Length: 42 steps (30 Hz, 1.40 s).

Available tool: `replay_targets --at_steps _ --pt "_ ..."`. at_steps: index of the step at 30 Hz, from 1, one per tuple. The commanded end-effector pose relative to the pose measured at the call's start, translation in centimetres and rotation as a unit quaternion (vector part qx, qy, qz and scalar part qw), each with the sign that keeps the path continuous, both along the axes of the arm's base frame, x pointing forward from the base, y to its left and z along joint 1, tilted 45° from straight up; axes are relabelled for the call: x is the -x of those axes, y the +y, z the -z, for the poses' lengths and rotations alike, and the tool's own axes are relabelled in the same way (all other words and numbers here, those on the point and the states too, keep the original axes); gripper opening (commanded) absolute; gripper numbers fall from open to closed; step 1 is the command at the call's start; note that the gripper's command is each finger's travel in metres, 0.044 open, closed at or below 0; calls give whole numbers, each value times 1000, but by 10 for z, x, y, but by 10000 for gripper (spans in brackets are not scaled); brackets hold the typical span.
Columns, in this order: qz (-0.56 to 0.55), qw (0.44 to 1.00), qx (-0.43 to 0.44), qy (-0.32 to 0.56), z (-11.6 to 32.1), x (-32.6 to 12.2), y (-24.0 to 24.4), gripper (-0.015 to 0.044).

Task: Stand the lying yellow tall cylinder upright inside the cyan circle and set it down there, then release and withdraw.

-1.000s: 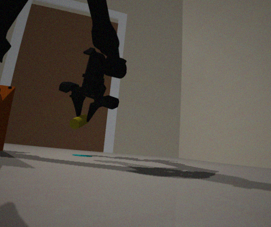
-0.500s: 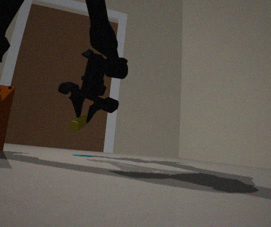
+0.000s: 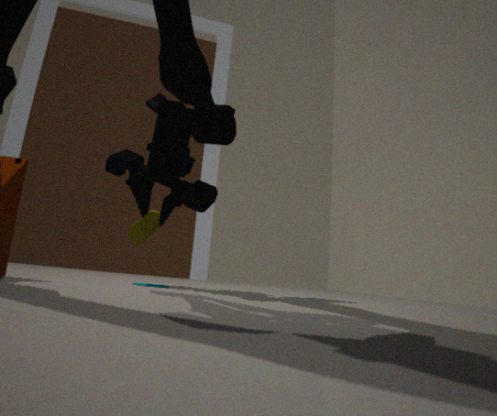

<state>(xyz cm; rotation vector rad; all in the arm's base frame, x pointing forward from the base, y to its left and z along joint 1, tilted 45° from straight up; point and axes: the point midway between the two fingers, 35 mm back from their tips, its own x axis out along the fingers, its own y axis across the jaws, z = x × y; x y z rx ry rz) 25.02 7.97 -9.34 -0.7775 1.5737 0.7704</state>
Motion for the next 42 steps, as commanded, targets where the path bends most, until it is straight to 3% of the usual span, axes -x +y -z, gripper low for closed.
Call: replay_targets --at_steps 1,42 --pt "-3 1000 -16 -7 -1 -1 1 105" --pt "-21 985 -145 -91 -7 -2 -2 105"
